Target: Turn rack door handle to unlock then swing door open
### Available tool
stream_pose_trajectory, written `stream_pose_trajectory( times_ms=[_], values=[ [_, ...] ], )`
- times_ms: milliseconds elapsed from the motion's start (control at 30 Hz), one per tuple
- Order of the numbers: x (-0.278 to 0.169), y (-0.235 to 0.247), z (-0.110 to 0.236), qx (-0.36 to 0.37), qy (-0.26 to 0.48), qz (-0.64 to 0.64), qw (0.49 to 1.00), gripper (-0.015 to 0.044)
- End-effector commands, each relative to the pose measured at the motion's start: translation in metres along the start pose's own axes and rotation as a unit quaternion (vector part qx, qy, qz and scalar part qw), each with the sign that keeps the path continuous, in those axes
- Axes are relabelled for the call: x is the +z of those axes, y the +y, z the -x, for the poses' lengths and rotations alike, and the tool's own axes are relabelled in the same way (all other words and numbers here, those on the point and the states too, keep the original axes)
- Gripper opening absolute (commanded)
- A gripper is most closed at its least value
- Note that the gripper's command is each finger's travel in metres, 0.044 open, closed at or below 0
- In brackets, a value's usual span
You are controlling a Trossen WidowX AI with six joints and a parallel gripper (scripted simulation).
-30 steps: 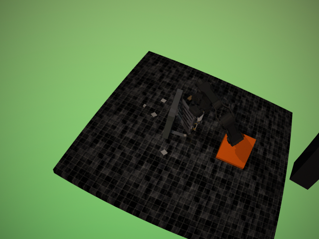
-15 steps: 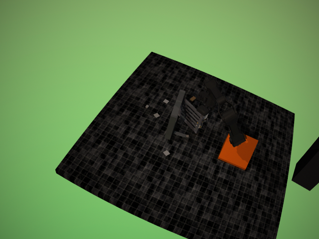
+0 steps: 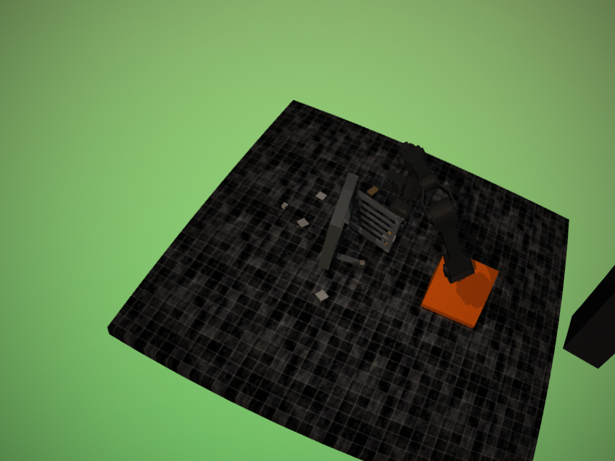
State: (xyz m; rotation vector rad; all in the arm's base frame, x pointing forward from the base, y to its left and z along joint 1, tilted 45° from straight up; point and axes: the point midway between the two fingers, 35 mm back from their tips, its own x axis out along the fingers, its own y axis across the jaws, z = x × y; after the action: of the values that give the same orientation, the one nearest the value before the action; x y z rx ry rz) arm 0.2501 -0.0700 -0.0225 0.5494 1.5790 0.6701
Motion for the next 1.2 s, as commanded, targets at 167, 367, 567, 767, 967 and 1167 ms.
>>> stream_pose_trajectory(
  times_ms=[167,367,567,767,967,1167],
  values=[
    [0.006,-0.024,0.0,-0.002,0.001,0.082,0.997,0.0021],
    [0.011,-0.039,0.0,-0.002,0.001,0.128,0.992,0.0021],
    [0.017,-0.053,0.001,-0.002,0.001,0.174,0.985,0.0021],
    [0.022,-0.063,0.001,-0.003,0.001,0.206,0.979,0.0021],
    [0.022,-0.063,0.001,-0.003,0.001,0.206,0.979,0.0021],
    [0.022,-0.063,0.001,-0.003,0.001,0.206,0.979,0.0021]
  ],
)
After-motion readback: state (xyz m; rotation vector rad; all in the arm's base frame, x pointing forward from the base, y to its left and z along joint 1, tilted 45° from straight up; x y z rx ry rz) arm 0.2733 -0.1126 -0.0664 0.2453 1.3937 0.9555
